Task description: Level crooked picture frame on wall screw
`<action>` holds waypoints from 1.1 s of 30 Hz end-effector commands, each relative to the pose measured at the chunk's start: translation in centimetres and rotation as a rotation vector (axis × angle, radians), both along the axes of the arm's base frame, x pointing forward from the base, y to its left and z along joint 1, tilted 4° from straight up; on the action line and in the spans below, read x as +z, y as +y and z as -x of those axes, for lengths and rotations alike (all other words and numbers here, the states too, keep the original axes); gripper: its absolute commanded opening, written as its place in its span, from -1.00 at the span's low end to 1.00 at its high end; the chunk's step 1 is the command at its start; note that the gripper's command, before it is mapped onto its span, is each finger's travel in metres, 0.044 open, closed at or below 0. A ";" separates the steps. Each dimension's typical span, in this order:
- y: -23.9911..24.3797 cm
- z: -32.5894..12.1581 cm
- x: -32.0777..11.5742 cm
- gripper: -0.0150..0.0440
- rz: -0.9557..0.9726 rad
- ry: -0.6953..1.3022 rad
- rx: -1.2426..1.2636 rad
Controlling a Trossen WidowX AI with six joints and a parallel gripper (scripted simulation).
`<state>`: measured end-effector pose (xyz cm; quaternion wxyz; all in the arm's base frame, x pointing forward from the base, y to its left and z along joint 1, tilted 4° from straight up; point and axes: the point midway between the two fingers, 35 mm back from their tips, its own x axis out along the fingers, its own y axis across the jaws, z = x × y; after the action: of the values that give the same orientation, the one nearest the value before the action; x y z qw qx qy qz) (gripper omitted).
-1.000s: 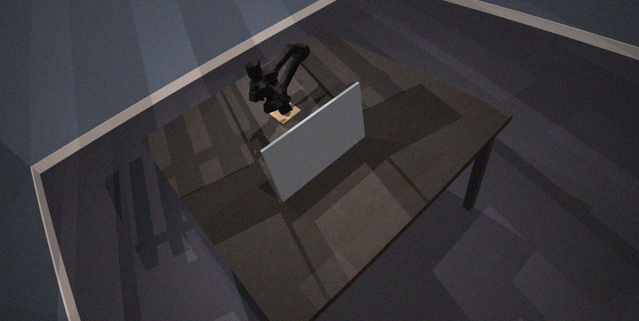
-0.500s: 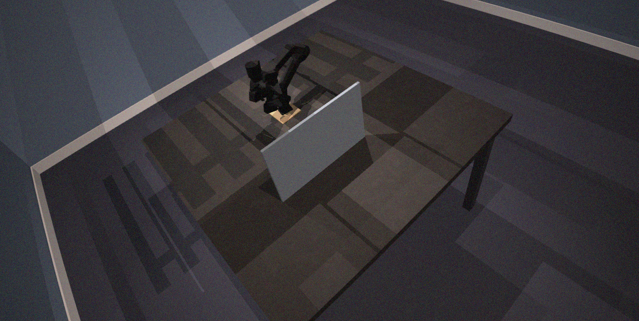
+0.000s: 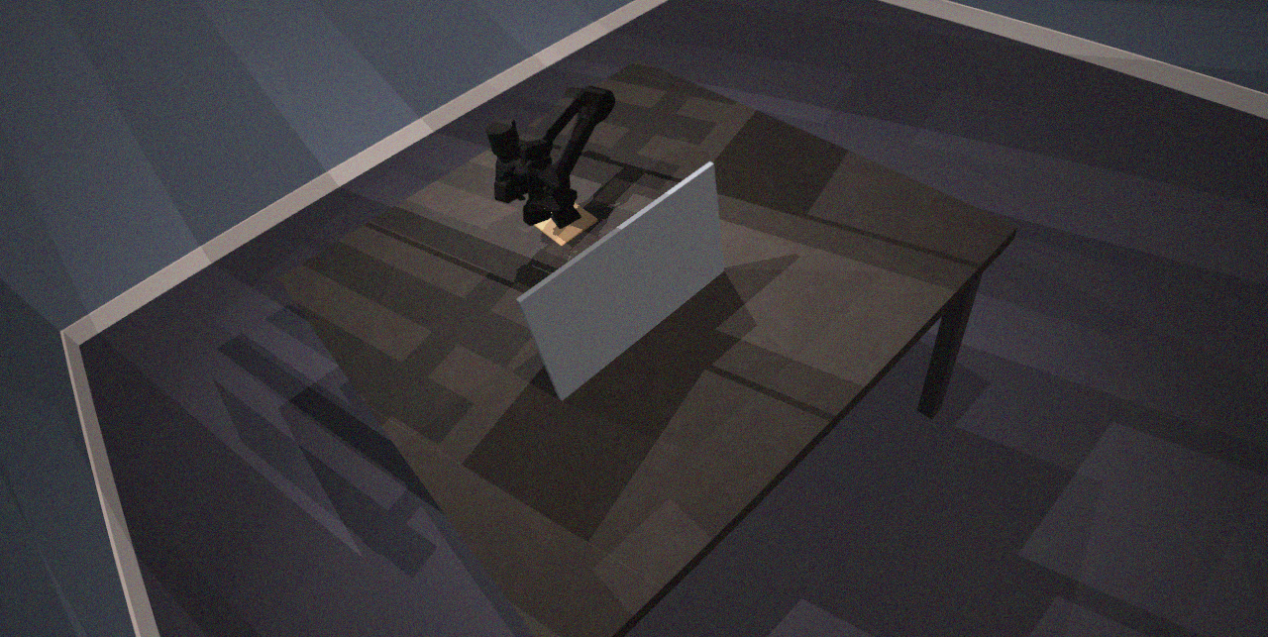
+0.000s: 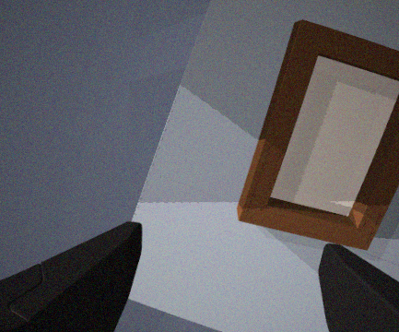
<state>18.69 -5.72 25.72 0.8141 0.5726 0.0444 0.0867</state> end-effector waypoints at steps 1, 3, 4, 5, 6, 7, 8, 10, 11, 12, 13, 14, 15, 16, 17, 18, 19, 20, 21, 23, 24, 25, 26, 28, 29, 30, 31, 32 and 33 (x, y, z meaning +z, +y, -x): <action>0.1 0.0 0.0 0.39 -0.001 0.001 0.004; 0.1 0.0 0.0 0.39 -0.001 0.001 0.004; 0.1 0.0 0.0 0.39 -0.001 0.001 0.004; 0.1 0.0 0.0 0.39 -0.001 0.001 0.004; 0.1 0.0 0.0 0.39 -0.001 0.001 0.004; 0.0 -0.1 0.0 0.39 -0.004 0.001 -0.001; -0.2 -0.4 -0.2 0.39 -0.014 0.003 -0.004; -0.5 -1.5 -0.7 0.39 -0.049 0.013 -0.013; -0.7 -2.1 -1.0 0.39 -0.061 0.014 -0.011; -0.7 -2.7 -1.2 0.39 -0.072 0.014 -0.008; -0.8 -3.3 -1.5 0.39 -0.083 0.015 -0.006; -0.8 -3.9 -1.7 0.39 -0.095 0.015 -0.004; -0.7 -4.6 -2.0 0.39 -0.106 0.016 -0.001; -0.6 -5.2 -2.3 0.39 -0.118 0.018 0.001; -0.4 -5.8 -2.7 0.39 -0.129 0.019 0.003; -0.2 -6.4 -3.0 0.39 -0.141 0.020 0.006; 0.0 -6.9 -3.3 0.39 -0.150 0.022 0.007; 0.1 -7.2 -3.4 0.39 -0.155 0.022 0.009; 0.1 -7.2 -3.5 0.39 -0.157 0.023 0.009; 0.1 -7.2 -3.5 0.39 -0.157 0.023 0.009; 0.1 -7.2 -3.5 0.39 -0.157 0.023 0.009; 0.1 -7.2 -3.5 0.39 -0.157 0.023 0.009; 0.1 -7.2 -3.5 0.39 -0.157 0.023 0.009; 0.5 -7.6 -3.5 0.39 -0.157 0.022 0.009; 0.7 -7.7 -3.5 0.39 -0.158 0.022 0.009; 0.7 -7.8 -3.5 0.39 -0.158 0.022 0.009; 0.7 -7.8 -3.5 0.39 -0.158 0.022 0.009; 0.7 -7.8 -3.5 0.39 -0.158 0.022 0.009; 0.7 -7.8 -3.5 0.39 -0.158 0.022 0.009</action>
<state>26.20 -4.98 22.49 0.7683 0.6317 0.0479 0.0914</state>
